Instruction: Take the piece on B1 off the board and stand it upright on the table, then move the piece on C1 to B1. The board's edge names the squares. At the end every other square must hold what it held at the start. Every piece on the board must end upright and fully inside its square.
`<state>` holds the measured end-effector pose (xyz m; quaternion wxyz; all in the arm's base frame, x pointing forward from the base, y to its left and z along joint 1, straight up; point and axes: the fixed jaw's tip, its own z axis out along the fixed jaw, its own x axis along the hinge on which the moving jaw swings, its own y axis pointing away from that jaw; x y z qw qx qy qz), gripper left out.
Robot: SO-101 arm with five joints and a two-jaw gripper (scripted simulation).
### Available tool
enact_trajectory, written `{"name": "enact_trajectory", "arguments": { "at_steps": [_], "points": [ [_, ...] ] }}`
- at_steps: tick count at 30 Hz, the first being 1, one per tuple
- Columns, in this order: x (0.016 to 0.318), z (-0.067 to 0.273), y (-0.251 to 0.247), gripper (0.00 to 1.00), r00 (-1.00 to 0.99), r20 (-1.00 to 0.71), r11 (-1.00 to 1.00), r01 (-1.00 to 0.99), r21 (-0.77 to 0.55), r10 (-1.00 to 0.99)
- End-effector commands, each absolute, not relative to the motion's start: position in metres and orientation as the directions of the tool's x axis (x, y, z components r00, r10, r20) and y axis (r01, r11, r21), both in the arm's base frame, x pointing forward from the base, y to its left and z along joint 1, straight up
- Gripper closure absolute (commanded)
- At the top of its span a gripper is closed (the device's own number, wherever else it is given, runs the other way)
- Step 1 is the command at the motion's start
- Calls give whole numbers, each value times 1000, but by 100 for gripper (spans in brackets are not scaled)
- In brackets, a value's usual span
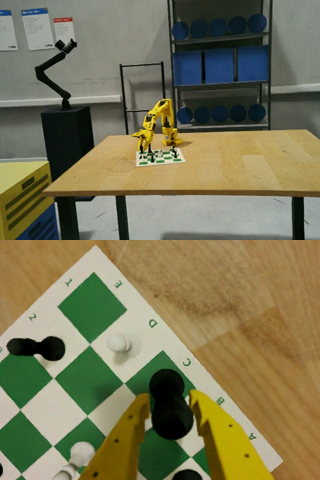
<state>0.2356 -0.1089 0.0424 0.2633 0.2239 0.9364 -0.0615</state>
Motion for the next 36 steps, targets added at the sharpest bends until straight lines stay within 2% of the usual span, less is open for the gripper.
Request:
{"name": "enact_trajectory", "arguments": {
  "at_steps": [1,36],
  "points": [
    [237,45,-107,88,-763,-524,897,442,2,378],
    [233,42,-114,88,-756,-523,886,463,-2,393]
  ]
}}
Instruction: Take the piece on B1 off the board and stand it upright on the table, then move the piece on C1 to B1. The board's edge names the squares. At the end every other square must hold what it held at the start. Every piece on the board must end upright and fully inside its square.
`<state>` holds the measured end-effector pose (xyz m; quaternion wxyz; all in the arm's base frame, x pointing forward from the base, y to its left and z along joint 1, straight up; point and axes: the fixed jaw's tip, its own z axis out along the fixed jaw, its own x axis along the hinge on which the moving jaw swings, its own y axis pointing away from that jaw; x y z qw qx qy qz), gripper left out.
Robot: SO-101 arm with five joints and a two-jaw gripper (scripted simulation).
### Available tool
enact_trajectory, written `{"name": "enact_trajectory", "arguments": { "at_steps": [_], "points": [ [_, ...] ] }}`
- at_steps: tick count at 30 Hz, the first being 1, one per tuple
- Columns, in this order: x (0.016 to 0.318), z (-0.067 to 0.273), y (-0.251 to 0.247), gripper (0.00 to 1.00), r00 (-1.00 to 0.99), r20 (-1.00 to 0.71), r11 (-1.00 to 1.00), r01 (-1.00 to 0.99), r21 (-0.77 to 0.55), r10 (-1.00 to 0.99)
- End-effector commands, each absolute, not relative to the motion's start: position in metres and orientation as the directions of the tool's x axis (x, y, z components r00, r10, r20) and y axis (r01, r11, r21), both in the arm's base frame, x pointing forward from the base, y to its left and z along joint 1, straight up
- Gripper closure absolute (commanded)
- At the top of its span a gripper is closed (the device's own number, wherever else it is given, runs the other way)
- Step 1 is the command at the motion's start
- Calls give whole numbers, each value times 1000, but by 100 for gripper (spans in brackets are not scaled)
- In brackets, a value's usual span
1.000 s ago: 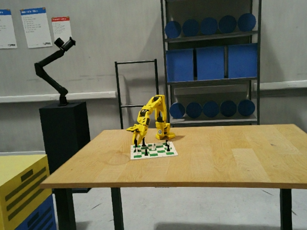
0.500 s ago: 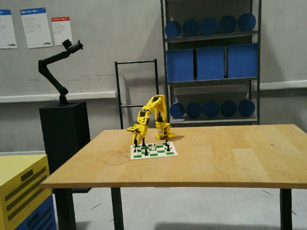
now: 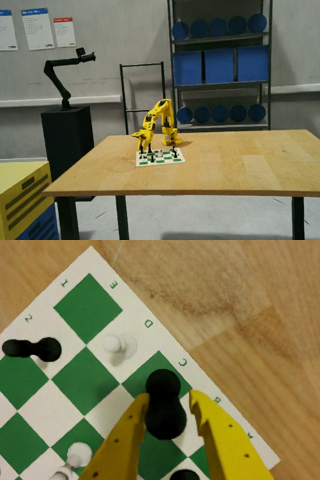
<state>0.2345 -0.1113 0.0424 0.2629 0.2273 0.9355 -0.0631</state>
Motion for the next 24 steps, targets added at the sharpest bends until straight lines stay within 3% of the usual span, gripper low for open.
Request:
{"name": "enact_trajectory", "arguments": {
  "at_steps": [1,24],
  "points": [
    [233,42,-114,88,-756,-523,886,463,-2,394],
    [233,42,-114,95,-756,-523,886,463,-2,394]
  ]
}}
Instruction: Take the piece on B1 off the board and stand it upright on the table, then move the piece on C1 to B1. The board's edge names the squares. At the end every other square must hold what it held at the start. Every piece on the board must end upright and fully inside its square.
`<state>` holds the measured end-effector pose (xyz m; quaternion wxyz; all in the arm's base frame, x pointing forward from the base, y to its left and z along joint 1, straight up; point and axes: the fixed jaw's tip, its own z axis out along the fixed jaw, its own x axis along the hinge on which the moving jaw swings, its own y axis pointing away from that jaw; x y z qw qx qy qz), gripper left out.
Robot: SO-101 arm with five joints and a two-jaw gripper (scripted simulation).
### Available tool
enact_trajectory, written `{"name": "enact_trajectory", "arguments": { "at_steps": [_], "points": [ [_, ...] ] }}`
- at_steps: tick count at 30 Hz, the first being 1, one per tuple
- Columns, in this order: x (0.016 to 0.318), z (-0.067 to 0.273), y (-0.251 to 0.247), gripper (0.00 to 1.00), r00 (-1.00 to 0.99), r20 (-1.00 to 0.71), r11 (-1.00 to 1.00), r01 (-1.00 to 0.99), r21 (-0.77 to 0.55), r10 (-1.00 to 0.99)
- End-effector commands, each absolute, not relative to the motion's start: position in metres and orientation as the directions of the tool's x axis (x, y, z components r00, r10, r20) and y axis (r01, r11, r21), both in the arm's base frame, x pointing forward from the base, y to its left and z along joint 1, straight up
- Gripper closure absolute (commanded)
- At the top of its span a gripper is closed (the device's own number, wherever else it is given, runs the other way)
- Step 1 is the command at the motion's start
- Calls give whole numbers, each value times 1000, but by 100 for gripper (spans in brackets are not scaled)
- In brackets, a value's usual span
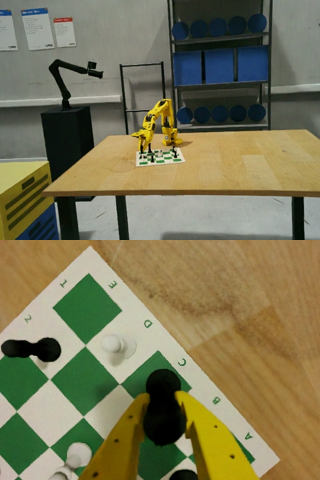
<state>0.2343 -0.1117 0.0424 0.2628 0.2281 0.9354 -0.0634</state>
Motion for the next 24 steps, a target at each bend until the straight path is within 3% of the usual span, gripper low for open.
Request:
{"name": "enact_trajectory", "arguments": {
  "at_steps": [1,24],
  "points": [
    [233,42,-114,96,-756,-523,886,463,-2,394],
    [233,42,-114,100,-756,-523,886,463,-2,394]
  ]
}}
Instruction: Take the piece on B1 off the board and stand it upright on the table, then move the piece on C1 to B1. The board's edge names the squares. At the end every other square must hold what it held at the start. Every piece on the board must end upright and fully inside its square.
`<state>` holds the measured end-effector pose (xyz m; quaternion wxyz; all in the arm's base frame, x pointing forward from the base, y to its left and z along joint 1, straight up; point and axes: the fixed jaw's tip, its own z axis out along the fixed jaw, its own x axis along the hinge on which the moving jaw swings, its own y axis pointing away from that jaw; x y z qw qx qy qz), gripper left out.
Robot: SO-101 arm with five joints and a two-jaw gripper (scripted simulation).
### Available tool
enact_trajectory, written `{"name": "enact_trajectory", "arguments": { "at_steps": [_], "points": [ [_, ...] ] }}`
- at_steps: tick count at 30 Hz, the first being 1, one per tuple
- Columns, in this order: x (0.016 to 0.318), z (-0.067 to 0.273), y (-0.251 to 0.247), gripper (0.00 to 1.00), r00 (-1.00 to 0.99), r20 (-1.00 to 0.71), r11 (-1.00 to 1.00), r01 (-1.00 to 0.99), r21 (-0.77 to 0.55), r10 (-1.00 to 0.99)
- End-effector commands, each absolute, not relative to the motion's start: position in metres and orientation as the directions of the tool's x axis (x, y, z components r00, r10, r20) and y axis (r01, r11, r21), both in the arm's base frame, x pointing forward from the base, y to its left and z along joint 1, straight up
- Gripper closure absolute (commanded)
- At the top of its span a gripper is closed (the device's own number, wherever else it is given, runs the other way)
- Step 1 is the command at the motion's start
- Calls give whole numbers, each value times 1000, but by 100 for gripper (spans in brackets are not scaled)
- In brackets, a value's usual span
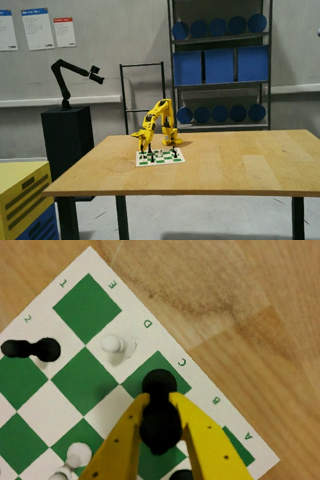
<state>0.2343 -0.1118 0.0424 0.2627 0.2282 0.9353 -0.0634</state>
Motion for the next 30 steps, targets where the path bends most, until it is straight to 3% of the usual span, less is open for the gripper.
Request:
{"name": "enact_trajectory", "arguments": {
  "at_steps": [1,19,30],
  "points": [
    [233,42,-114,100,-756,-523,886,463,-2,394],
    [233,45,-115,100,-756,-524,886,464,-3,394],
    [232,63,-116,100,-755,-524,885,465,-5,394]
  ]
}}
